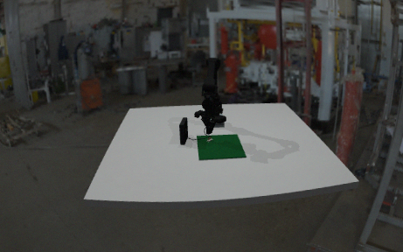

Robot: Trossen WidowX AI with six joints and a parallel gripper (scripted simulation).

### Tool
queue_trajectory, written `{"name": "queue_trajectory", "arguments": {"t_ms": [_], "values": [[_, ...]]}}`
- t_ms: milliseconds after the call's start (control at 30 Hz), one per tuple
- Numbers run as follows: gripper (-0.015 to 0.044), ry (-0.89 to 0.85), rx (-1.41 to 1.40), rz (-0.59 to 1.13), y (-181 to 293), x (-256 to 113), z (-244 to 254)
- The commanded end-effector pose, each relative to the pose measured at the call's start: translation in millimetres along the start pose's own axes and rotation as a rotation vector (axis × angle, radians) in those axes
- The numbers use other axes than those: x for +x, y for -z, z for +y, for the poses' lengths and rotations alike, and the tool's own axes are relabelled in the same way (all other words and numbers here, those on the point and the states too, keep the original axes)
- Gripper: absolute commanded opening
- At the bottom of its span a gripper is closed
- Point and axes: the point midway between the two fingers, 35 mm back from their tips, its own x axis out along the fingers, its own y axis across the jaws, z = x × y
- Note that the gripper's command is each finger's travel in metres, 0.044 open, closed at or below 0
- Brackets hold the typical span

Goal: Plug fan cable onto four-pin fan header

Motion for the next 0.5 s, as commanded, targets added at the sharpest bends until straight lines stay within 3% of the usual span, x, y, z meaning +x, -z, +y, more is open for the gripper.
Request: {"name": "queue_trajectory", "arguments": {"t_ms": [0,467], "values": [[0.0000,-0.002,-0.028,0.003,0.7,0.3,2.2],[0.0000,-0.002,-0.033,0.003,-4.5,-1.6,3.0]]}}
